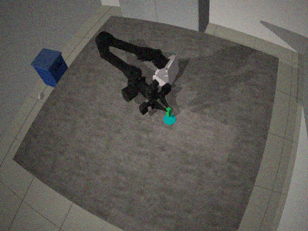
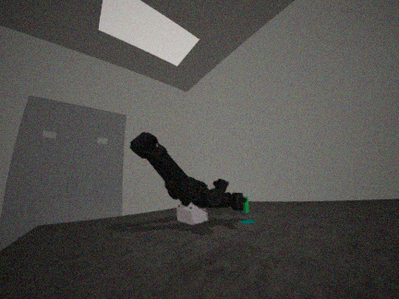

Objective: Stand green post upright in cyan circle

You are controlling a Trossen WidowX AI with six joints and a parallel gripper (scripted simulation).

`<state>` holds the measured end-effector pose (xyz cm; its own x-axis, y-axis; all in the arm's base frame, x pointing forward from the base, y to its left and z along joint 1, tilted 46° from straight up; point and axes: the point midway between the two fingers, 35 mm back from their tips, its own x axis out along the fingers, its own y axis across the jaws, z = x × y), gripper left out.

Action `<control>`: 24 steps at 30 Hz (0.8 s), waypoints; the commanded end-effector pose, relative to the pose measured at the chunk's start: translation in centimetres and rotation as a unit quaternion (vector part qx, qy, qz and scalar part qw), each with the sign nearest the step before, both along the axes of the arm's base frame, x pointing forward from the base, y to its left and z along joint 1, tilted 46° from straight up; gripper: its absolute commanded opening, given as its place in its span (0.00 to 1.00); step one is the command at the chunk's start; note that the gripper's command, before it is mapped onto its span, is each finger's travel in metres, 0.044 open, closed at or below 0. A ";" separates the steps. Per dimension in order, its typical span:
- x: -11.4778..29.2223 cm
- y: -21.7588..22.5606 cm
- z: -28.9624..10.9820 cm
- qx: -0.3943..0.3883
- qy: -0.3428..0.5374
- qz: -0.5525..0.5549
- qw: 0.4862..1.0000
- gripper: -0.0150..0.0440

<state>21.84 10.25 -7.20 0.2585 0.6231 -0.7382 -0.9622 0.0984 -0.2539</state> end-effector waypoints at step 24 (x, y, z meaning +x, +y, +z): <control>0.4 -2.4 -2.6 0.002 0.001 -0.002 1.000 0.34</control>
<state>22.12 7.79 -9.82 0.2586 0.6207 -0.7402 -0.9633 0.1084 -0.2456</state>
